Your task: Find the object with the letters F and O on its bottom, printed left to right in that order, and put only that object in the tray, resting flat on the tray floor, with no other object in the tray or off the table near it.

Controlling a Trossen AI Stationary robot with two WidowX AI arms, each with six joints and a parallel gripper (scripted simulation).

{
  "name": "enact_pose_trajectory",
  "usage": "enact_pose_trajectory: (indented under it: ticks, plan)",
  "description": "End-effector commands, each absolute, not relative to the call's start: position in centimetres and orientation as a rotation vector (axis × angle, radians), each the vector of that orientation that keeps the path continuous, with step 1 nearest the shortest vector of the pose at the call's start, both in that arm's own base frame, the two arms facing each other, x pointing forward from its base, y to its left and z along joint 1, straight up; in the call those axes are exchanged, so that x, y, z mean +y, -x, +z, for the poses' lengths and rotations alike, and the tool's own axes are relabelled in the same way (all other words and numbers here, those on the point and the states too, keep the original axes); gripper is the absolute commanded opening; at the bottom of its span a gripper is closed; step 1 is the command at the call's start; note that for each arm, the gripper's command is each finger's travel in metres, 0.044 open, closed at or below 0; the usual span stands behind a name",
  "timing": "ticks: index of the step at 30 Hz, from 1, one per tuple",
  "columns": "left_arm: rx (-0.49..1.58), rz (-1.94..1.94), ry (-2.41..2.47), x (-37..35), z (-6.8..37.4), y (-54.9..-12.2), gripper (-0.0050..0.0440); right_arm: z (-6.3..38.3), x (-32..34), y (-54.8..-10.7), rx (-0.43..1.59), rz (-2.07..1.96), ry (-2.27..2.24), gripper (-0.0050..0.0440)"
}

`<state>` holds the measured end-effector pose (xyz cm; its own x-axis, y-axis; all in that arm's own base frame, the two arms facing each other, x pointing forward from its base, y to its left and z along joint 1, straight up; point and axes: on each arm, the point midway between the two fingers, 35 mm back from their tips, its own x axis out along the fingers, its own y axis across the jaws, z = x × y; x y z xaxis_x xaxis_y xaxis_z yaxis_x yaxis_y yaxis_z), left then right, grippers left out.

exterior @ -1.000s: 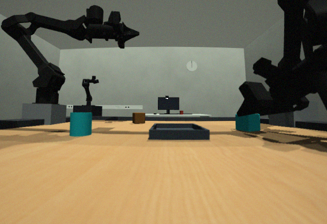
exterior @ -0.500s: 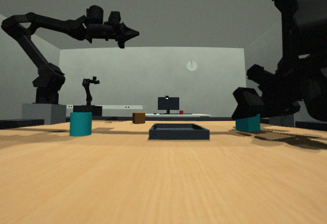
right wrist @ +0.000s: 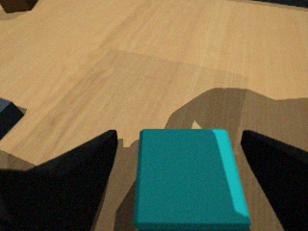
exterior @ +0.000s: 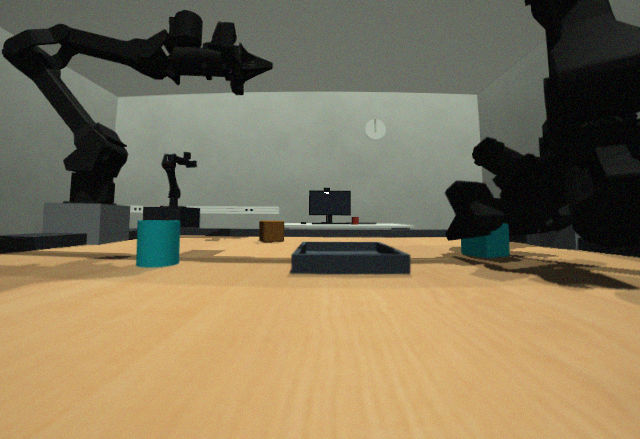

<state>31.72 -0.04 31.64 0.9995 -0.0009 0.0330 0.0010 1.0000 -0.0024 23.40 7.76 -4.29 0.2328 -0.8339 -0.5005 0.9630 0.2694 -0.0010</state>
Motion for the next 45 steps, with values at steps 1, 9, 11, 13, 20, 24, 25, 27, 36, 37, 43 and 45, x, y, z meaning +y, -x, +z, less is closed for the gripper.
enact_pose_trajectory:
  ticks: [1,9,11,13,20,24,25,27,36,37,43,45]
  plan:
    - [-0.050,0.000,0.000,0.0,32.3,-31.6,-0.0050,-4.0,7.9,-23.7,0.444,-1.258,-0.362,0.0328]
    - [-0.050,0.000,0.000,0.0,32.3,-31.6,-0.0050,-4.0,7.9,-23.7,0.444,-1.258,-0.362,0.0253]
    - [-0.050,0.000,0.000,0.0,32.3,-31.6,-0.0050,-4.0,7.9,-23.7,0.444,-1.258,-0.362,0.0247]
    - [-0.050,0.000,0.000,0.0,32.3,-31.6,-0.0050,-4.0,7.9,-23.7,0.444,-1.258,-0.362,0.0240]
    - [-0.050,0.000,0.000,0.0,32.3,-31.6,-0.0050,-4.0,7.9,-23.7,0.444,-1.258,-0.362,0.0193]
    - [-0.050,0.000,0.000,0.0,32.3,-31.6,-0.0050,-3.9,7.7,-23.6,0.444,-1.259,-0.352,0.0171]
    - [-0.050,0.000,0.000,0.0,32.3,-31.6,-0.0050,-3.6,7.8,-23.7,0.443,-1.257,-0.362,0.0171]
    - [-0.050,0.000,0.000,0.0,32.3,-31.6,-0.0050,-3.2,8.0,-23.9,0.442,-1.255,-0.371,0.0171]
    - [-0.050,0.000,0.000,0.0,32.3,-31.6,-0.0050,-1.0,8.1,-24.0,0.441,-1.253,-0.374,0.0171]
    - [-0.050,0.000,0.000,0.0,32.3,-31.6,-0.0050,-0.7,8.1,-24.0,0.441,-1.253,-0.374,0.0171]
    - [-0.050,0.000,0.000,0.0,32.3,-31.6,-0.0050,1.3,8.1,-24.0,0.441,-1.253,-0.377,0.0171]
    - [-0.050,0.000,0.000,0.0,32.3,-31.6,-0.0050,1.6,8.1,-23.9,0.441,-1.253,-0.377,0.0171]
